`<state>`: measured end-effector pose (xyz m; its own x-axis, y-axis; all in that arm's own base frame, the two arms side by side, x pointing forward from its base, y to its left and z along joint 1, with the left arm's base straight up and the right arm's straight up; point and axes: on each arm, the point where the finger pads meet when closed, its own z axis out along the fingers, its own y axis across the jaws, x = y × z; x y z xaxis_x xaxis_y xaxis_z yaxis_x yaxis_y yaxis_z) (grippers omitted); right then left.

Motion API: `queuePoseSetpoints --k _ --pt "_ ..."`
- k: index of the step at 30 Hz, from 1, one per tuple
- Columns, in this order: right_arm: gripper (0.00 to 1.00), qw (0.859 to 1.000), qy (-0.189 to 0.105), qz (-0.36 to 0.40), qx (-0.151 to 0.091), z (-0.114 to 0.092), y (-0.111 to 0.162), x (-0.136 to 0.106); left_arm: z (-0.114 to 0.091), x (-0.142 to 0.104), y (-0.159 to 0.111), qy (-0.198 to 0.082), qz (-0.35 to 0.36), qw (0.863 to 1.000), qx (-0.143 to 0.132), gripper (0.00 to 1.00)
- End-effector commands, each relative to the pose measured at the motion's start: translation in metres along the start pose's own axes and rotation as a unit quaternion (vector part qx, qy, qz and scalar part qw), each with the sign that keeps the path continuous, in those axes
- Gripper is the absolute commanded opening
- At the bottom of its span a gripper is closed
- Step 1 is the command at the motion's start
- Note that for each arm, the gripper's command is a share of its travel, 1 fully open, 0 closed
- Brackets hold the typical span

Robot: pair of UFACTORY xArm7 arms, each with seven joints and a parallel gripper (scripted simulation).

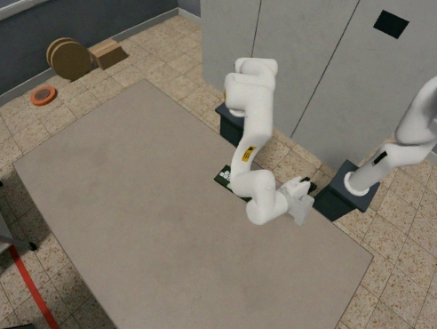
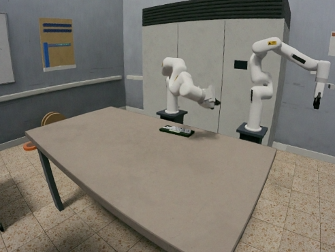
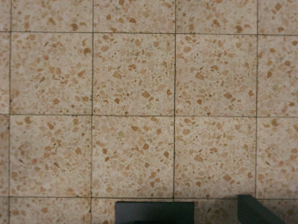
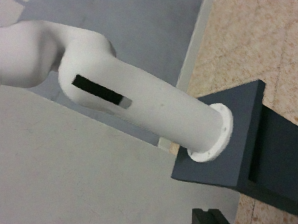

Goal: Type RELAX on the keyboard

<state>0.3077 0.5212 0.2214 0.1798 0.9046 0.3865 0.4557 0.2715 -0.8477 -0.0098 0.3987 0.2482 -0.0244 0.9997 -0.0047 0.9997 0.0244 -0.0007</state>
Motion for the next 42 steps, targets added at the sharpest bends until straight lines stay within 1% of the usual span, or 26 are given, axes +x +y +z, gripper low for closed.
queuePoseSetpoints --k 1,2,4,9,14,19,21,28,36,38,42 --pt "0.0 0.998 -0.008 0.055 -0.028 0.006 0.01 -0.007 -0.002 0.001 0.0 0.002 0.0 1.0 0.0 1.0" --pt "0.0 0.997 -0.01 0.067 -0.033 0.007 0.012 -0.009 -0.002 0.001 0.0 0.002 0.0 1.0 0.0 1.0" --pt "0.0 0.997 -0.01 0.067 -0.033 0.007 0.012 -0.009 -0.002 0.001 0.0 0.002 0.0 1.0 0.0 1.0" --pt "0.0 0.99 -0.018 0.129 -0.062 0.012 0.025 -0.021 -0.002 0.001 0.0 0.002 0.0 1.0 0.0 1.0" --pt "0.0 0.976 -0.025 0.193 -0.094 0.015 0.036 -0.035 -0.002 0.001 0.0 0.002 0.0 1.0 0.0 1.0" --pt "0.0 0.958 -0.029 0.257 -0.128 0.016 0.047 -0.053 -0.002 0.001 0.0 0.002 0.0 1.0 0.0 1.0" --pt "0.0 0.958 -0.029 0.257 -0.128 0.016 0.047 -0.053 -0.002 0.001 0.0 0.002 0.0 1.0 0.0 1.0" --pt "0.0 0.922 -0.028 0.344 -0.177 0.015 0.06 -0.08 -0.002 0.001 0.0 0.002 0.0 1.0 0.0 1.0" --pt "0.0 0.871 -0.021 0.433 -0.232 0.01 0.071 -0.115 -0.002 0.001 0.0 0.002 0.0 1.0 0.0 1.0" --pt "0.0 0.871 -0.021 0.433 -0.232 0.01 0.071 -0.115 -0.002 0.001 0.0 0.002 0.0 1.0 0.0 1.0" --pt "0.0 0.843 -0.014 0.472 -0.257 0.006 0.074 -0.132 -0.002 0.001 0.0 0.002 0.0 1.0 0.0 1.0"
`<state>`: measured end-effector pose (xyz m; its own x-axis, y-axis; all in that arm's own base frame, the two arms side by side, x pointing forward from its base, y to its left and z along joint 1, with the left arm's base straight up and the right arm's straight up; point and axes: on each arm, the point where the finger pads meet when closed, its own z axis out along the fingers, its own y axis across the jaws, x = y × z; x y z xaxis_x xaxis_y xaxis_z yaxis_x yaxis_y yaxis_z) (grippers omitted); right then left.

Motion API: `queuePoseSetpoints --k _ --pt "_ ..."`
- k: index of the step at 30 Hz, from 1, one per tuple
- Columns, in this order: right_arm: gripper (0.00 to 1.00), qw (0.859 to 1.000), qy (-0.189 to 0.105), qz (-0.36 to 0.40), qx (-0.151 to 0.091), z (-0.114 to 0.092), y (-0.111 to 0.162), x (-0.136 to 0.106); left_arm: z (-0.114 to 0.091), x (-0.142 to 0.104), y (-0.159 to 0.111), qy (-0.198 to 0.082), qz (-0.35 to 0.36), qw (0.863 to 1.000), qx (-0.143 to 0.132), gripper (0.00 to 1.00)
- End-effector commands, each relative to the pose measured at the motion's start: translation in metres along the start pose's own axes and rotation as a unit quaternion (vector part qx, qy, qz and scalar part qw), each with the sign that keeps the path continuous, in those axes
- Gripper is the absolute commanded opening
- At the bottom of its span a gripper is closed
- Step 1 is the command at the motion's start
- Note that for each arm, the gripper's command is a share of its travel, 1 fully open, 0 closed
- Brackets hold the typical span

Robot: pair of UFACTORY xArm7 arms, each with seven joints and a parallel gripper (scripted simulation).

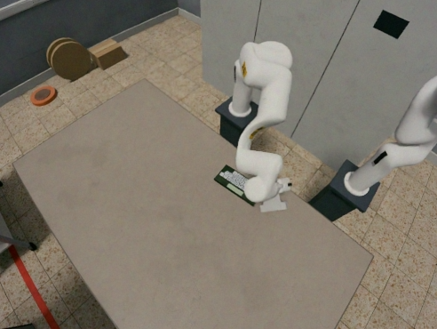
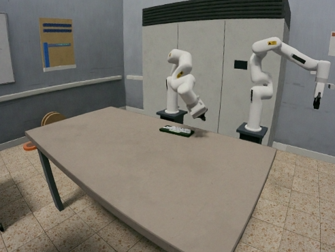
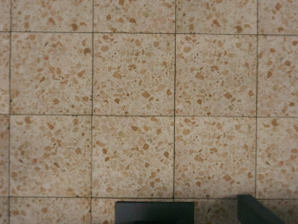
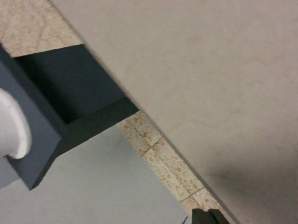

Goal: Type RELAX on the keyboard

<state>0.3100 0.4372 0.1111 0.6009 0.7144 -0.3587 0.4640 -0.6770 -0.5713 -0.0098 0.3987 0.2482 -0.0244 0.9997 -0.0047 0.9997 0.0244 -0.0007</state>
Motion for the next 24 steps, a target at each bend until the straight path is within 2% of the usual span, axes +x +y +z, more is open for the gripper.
queuePoseSetpoints --k 1,11,13,24 --pt "0.0 0.998 0.015 0.056 -0.031 0.001 0.017 -0.008 -0.002 0.001 0.0 0.002 0.0 1.0 0.0 1.0" --pt "0.0 0.983 0.037 0.161 -0.081 0.005 0.055 -0.03 -0.002 0.001 0.0 0.002 0.0 1.0 0.0 1.0" --pt "0.0 0.983 0.037 0.161 -0.081 0.005 0.055 -0.03 -0.002 0.001 0.0 0.002 0.0 1.0 0.0 1.0" --pt "0.0 0.96 0.061 0.248 -0.119 0.007 0.087 -0.054 -0.002 0.001 0.0 0.002 0.0 1.0 0.0 1.0"
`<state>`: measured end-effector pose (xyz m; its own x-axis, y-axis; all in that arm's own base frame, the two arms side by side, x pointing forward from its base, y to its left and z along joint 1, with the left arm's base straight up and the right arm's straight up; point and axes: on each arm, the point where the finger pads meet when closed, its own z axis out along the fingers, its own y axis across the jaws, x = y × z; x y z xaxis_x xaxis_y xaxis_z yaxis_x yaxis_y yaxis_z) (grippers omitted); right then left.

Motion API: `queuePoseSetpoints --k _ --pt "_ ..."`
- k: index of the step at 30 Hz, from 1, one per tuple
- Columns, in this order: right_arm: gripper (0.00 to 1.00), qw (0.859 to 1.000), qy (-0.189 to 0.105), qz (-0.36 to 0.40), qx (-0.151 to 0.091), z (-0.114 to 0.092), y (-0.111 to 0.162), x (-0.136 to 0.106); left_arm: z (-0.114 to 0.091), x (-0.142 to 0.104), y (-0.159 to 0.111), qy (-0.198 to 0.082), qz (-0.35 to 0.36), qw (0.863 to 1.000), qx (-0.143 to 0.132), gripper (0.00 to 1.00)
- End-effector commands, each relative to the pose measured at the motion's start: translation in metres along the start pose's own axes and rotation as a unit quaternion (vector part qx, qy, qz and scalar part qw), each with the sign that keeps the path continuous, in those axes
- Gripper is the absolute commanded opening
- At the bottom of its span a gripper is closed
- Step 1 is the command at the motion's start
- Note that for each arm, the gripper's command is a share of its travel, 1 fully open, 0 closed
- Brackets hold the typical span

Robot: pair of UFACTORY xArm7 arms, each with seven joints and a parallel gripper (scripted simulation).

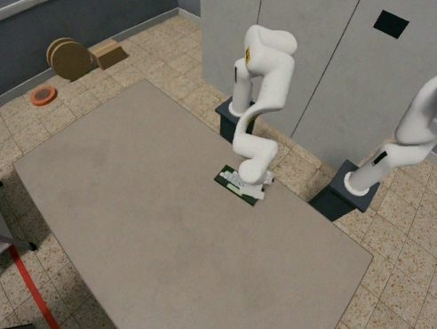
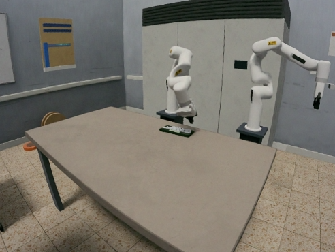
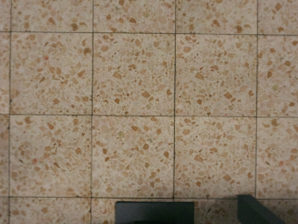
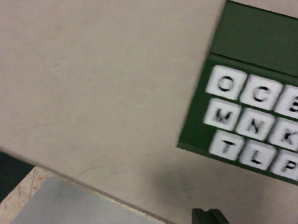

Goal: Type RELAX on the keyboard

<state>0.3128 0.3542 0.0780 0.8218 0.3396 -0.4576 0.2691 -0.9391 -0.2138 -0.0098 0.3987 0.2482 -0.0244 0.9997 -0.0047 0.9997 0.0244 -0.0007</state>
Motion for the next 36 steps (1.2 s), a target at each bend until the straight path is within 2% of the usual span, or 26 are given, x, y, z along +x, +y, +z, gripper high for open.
queuePoseSetpoints --k 1,19,36 --pt "0.0 0.999 0.016 0.038 -0.016 0.001 0.015 -0.003 -0.002 0.001 0.0 0.002 0.0 1.0 0.0 1.0" --pt "0.0 0.992 0.038 0.111 -0.043 0.009 0.048 -0.014 -0.002 0.001 0.0 0.002 0.0 1.0 0.0 1.0" --pt "0.0 0.989 0.044 0.132 -0.049 0.012 0.057 -0.017 -0.002 0.001 0.0 0.002 0.0 1.0 0.0 1.0"
